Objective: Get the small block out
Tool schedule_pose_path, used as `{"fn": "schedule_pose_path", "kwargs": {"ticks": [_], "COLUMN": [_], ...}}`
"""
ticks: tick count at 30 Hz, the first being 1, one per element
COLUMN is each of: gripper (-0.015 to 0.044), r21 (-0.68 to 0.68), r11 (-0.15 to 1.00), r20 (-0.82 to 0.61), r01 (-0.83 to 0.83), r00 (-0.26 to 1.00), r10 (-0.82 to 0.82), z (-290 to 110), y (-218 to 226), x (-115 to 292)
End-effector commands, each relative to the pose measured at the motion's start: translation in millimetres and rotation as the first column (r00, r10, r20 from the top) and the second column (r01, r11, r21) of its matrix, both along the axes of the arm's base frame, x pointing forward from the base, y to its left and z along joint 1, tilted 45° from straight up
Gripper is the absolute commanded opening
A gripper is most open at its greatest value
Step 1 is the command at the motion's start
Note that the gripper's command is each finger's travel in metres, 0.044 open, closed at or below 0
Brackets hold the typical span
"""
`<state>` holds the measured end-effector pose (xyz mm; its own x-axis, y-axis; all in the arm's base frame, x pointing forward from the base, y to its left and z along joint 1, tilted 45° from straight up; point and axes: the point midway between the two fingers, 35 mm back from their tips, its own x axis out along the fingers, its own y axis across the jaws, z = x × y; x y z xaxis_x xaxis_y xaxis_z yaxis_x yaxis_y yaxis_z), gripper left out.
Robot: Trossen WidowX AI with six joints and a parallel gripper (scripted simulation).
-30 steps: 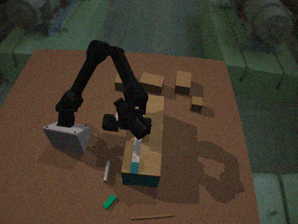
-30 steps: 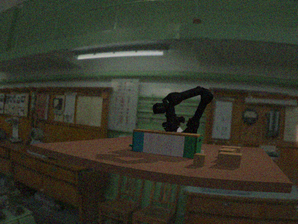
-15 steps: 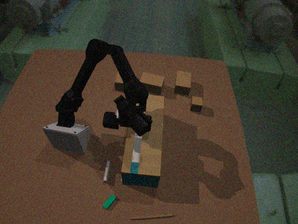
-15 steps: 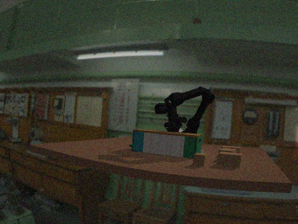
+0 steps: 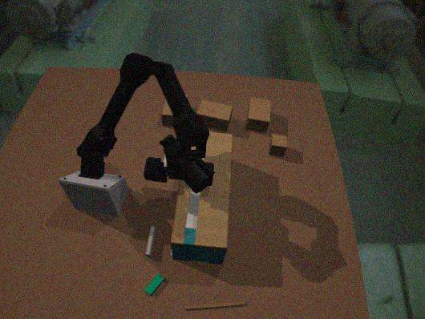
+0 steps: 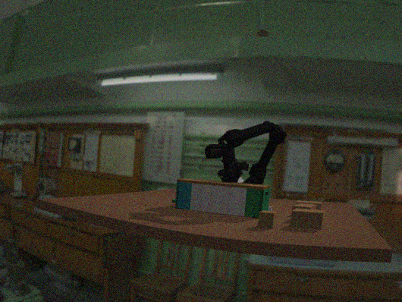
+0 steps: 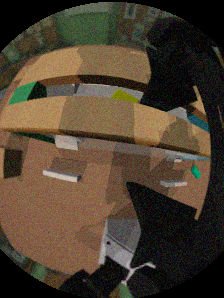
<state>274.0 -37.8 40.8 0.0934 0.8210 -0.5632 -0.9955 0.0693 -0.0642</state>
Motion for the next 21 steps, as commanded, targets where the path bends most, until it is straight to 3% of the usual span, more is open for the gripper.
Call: {"fn": "schedule_pose_path", "kwargs": {"ticks": [1, 21], "gripper": [0.04, 0.04], "r21": [-0.002, -0.001], "r11": [1.0, 1.0], "r20": [0.0, -0.001], "r01": [0.0, 0.0], "r00": [1.0, 1.0], "r10": [0.0, 0.0], "z": [3, 14], "y": [4, 15], "x": [0, 0]}}
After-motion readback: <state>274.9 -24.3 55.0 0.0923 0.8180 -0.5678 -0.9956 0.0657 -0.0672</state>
